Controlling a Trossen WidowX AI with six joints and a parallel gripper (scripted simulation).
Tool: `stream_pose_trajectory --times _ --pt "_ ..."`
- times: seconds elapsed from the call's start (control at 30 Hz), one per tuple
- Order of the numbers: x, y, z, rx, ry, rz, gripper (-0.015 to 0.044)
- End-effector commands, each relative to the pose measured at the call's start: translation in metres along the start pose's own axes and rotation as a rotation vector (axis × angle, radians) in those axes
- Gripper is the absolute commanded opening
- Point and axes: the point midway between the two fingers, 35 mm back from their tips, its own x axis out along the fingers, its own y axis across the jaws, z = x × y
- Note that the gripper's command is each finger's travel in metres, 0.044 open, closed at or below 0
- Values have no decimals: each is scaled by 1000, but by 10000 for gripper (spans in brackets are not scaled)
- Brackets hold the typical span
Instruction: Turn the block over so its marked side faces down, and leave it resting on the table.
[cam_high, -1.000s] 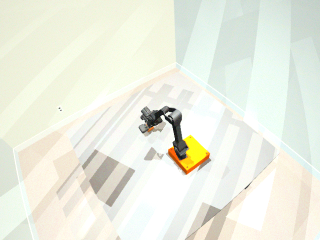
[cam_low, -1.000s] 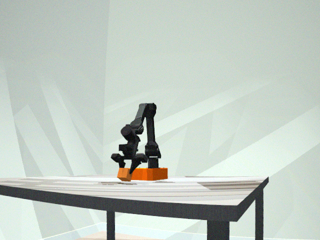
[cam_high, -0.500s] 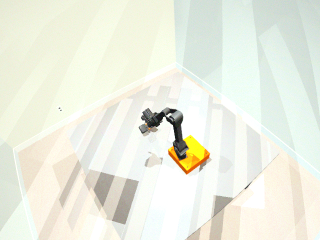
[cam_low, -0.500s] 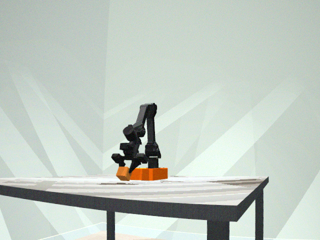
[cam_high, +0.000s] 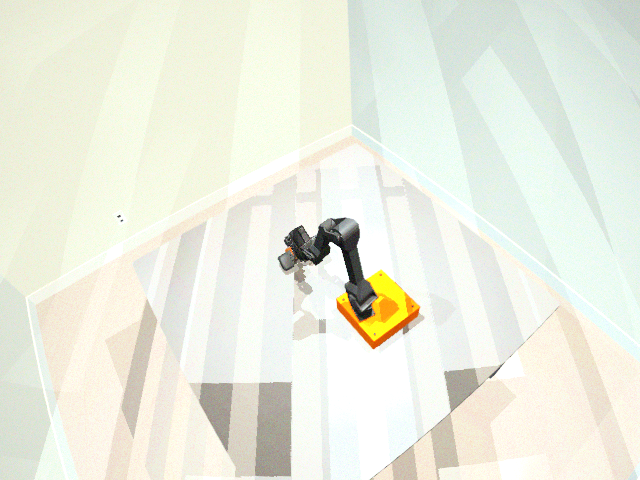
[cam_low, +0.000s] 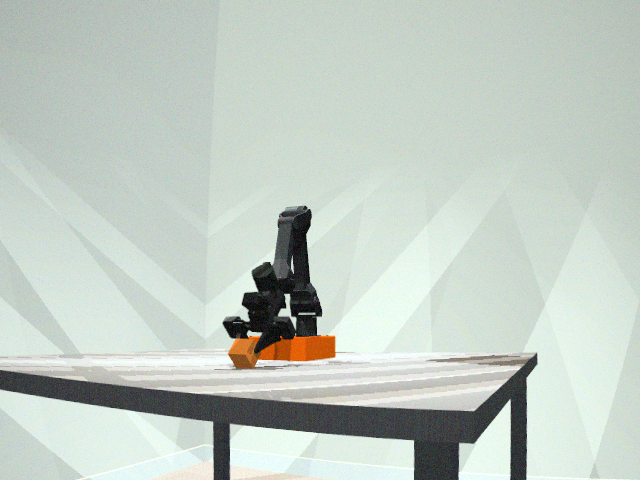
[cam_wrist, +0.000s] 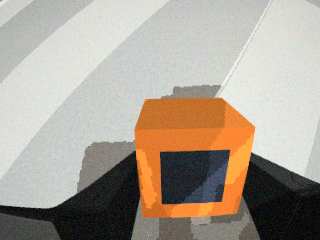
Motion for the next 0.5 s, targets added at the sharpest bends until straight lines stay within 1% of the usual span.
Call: stream_pose_trajectory --times 0.0,0.47 --pt "3 -1 -10 -5 -40 -5 0" --pt "-8 -3 -18 -1 -237 -6 0"
